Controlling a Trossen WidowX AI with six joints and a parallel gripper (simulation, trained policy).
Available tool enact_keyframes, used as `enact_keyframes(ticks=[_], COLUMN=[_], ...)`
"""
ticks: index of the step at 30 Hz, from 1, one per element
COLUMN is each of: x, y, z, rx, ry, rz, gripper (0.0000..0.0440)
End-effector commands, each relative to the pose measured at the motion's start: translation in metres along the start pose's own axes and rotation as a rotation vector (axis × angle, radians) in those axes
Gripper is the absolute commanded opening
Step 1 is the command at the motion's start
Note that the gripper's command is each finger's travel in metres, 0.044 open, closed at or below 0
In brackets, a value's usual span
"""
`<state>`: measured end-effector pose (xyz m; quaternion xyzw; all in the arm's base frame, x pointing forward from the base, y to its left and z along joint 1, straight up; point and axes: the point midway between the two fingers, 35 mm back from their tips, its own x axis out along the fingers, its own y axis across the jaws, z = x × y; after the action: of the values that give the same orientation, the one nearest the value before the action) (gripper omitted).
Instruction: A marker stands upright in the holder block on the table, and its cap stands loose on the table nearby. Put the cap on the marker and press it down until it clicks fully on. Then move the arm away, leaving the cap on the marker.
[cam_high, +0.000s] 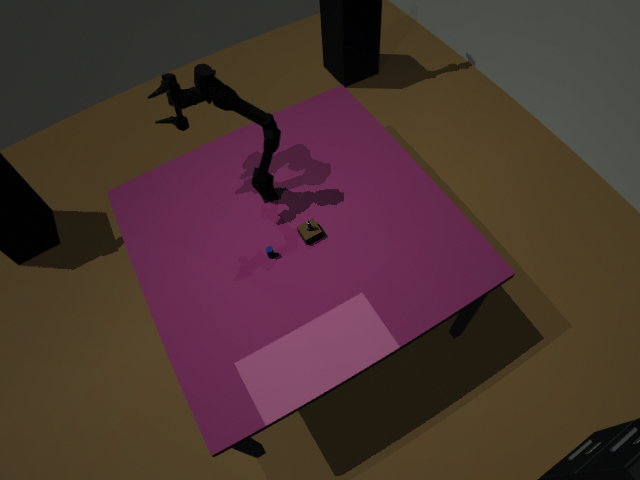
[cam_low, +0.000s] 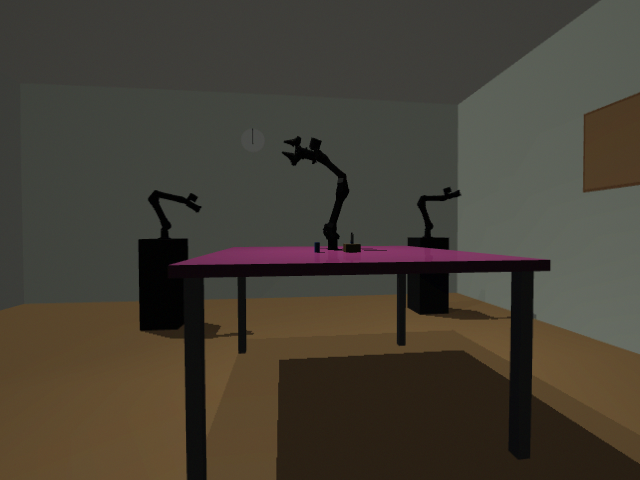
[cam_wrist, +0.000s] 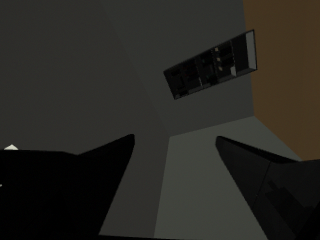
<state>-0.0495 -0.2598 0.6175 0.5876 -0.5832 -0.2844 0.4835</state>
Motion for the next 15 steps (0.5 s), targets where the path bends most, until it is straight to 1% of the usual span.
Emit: enact_keyframes(ticks=[1,5,7,8,15], x=[0.001,0.007,0.009,0.011,0.020], y=[-0.002,-0.014,-0.020,-0.023,-0.047], z=[0.000,0.000,-0.001,-0.001,-0.004], rx=[0.003,0.016,0.021,0.023,0.040], ry=[0.002,0.015,0.023,0.027,0.057], rz=[-0.009,-0.049,-0.071,-0.082,-0.165], gripper=[0.0375,0.0272,0.0232,0.0229,0.0245])
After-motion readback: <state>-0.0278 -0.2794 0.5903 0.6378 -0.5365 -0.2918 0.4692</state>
